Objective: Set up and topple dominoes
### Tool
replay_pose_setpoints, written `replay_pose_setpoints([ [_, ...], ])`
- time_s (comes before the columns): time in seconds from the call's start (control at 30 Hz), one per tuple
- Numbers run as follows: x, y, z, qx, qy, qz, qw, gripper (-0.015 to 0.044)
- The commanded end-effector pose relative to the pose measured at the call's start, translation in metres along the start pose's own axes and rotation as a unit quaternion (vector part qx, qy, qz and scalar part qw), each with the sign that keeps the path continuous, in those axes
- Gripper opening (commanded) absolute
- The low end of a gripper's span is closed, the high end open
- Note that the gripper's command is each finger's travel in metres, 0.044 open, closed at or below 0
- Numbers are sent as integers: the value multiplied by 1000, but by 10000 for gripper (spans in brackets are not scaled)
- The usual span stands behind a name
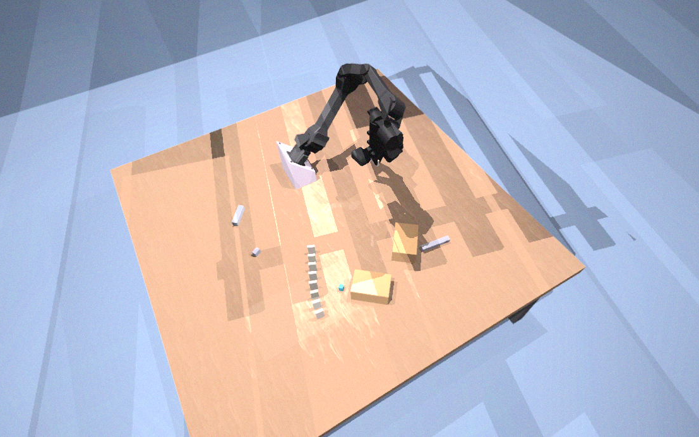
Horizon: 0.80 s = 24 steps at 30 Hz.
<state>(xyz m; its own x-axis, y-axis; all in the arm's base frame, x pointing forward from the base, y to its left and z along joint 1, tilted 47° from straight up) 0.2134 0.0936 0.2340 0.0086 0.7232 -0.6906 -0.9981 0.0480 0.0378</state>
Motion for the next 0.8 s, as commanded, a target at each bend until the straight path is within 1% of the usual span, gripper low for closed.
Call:
replay_pose_setpoints([
  [0.0, 2, 5, 1, 11, 0, 4, 1000, 22],
  [0.37, 31, 8, -17, -58, 103, -30, 992, 22],
  [0.77, 53, 2, -28, -129, 188, -112, 967, 22],
])
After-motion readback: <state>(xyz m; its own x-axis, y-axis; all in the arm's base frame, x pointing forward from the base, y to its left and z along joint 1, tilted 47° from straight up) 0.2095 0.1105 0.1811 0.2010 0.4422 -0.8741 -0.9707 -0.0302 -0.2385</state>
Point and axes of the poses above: the point midway between the two fingers, 35 mm back from their tips, its own x axis out along the fingers, its own z axis across the jaws, y = z × x, the point moved 1 cm from there along -x, back along the fingers, and after that the axes turned 13 degrees about x, right-handed, at the moved point
